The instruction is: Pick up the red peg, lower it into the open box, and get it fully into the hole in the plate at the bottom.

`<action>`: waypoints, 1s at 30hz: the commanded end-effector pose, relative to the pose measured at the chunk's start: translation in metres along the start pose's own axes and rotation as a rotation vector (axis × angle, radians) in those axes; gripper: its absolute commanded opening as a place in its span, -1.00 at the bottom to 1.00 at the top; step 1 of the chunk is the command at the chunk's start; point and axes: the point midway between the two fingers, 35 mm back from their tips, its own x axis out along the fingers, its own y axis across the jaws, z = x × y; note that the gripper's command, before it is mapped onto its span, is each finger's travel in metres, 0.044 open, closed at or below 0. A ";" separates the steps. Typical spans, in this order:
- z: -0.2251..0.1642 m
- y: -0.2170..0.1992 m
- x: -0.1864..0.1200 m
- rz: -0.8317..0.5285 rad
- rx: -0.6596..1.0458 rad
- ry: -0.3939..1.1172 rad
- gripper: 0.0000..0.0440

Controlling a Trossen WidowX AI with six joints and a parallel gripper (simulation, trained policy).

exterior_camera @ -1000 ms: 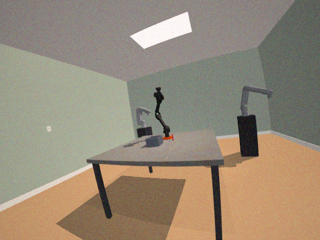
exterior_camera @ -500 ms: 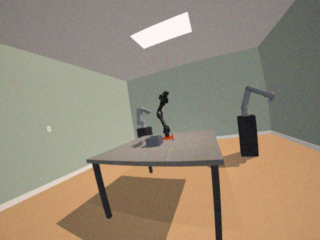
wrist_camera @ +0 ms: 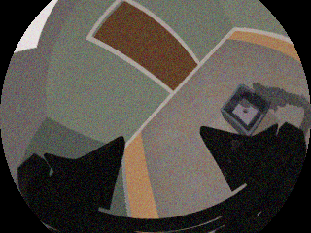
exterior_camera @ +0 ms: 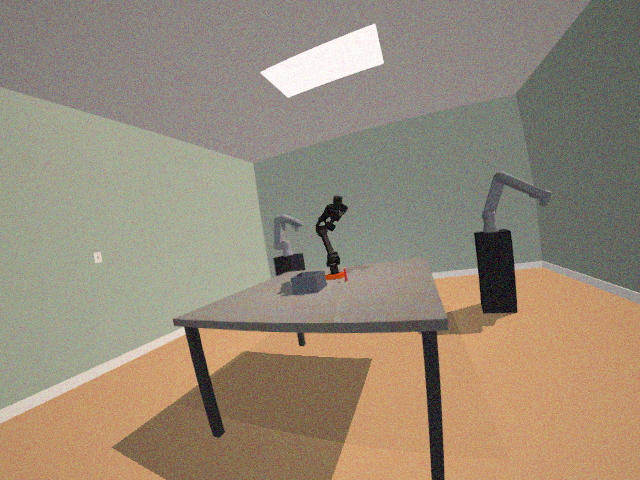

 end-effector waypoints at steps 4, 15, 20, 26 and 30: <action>-0.048 -0.053 0.028 -0.183 -0.050 0.160 1.00; -0.110 -0.141 0.039 -0.501 -0.015 0.384 1.00; -0.133 -0.177 0.036 -0.649 0.049 0.456 1.00; -0.155 -0.207 0.035 -0.774 0.144 0.502 1.00; -0.168 -0.220 0.038 -0.812 0.205 0.515 1.00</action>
